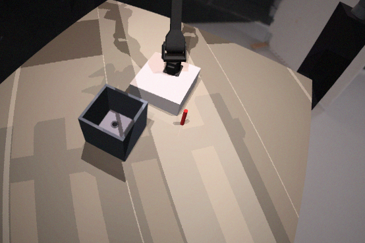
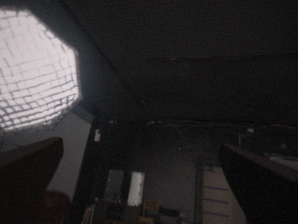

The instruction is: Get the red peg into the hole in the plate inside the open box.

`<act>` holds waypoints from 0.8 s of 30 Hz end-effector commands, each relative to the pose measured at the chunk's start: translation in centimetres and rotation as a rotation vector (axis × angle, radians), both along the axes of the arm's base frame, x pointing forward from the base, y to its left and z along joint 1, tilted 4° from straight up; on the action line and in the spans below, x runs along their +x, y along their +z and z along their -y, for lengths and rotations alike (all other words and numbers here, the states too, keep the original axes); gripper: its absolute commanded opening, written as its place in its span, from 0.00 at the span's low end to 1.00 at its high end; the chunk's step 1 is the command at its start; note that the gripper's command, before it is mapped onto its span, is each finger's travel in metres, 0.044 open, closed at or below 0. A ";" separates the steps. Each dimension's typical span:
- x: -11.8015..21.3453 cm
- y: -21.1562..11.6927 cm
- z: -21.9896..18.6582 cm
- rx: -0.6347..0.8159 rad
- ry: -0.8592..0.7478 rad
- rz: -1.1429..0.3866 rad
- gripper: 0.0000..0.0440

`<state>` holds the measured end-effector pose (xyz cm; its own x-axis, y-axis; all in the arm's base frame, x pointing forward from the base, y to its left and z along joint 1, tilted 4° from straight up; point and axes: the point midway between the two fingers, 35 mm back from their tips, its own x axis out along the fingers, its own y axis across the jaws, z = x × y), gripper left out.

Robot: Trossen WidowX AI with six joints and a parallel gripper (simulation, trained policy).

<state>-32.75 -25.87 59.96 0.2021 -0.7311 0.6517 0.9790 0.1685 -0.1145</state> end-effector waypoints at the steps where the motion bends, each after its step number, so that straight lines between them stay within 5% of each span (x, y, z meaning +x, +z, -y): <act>1: 0.4 0.1 2.0 0.000 0.062 0.084 0.99; 24: 10.0 0.1 16.3 0.139 0.500 0.676 0.97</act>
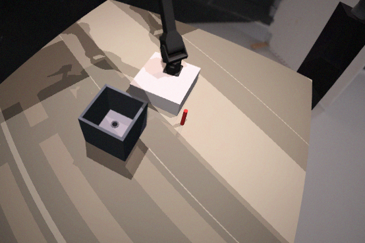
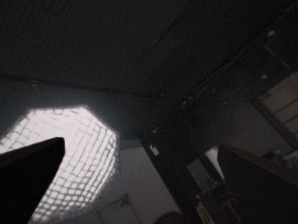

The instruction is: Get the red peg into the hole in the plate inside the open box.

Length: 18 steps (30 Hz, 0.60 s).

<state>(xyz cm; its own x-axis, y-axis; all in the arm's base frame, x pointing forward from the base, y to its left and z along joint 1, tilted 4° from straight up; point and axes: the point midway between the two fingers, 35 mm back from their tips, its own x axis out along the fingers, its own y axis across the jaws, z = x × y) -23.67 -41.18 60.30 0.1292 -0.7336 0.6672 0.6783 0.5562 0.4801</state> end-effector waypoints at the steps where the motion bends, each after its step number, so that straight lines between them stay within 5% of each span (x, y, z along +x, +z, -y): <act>1: 1.6 -0.2 1.4 0.028 0.050 0.068 0.97; 18: 13.3 -0.6 6.3 0.201 0.332 0.360 0.98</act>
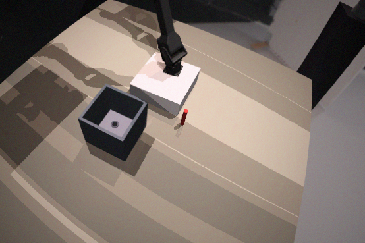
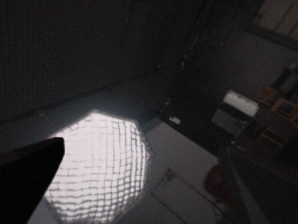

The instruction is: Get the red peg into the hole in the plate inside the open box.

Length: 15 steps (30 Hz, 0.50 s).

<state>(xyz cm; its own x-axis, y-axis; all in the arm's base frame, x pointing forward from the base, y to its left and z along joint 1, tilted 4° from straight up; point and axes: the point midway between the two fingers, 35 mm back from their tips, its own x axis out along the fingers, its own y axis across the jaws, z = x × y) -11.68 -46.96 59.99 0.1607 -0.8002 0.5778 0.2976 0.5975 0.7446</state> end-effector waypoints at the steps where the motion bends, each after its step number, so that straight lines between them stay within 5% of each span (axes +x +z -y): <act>1: 2.0 -0.4 0.6 0.037 0.046 0.049 0.98; 15: 12.8 -1.1 0.7 0.191 0.275 0.214 0.98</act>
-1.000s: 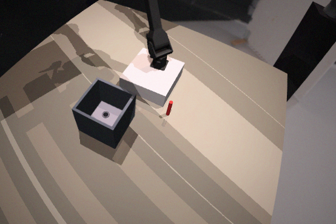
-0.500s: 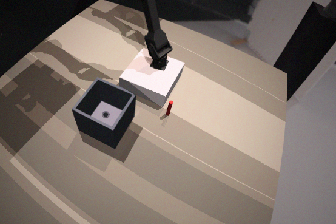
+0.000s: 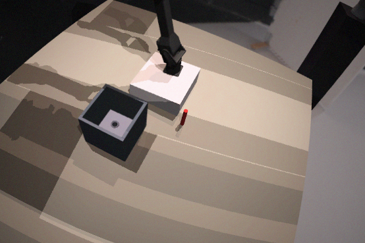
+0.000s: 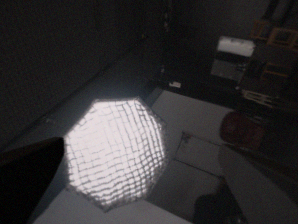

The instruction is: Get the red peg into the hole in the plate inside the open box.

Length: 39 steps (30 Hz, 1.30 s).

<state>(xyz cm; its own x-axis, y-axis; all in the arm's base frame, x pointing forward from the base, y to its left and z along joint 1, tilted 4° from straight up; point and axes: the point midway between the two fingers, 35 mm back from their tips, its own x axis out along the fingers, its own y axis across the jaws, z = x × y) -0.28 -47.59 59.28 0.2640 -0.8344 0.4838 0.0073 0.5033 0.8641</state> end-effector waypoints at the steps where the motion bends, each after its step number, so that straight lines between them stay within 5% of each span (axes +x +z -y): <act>1: 2.1 -0.5 -0.1 0.040 0.045 0.034 0.98; 39: 26.6 -5.4 -13.0 0.516 0.642 0.253 1.00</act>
<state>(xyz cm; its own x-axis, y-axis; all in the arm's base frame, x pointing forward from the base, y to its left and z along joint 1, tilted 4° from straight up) 25.37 -35.42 54.54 0.6774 -0.7028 0.2171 -0.3689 -0.0692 0.9269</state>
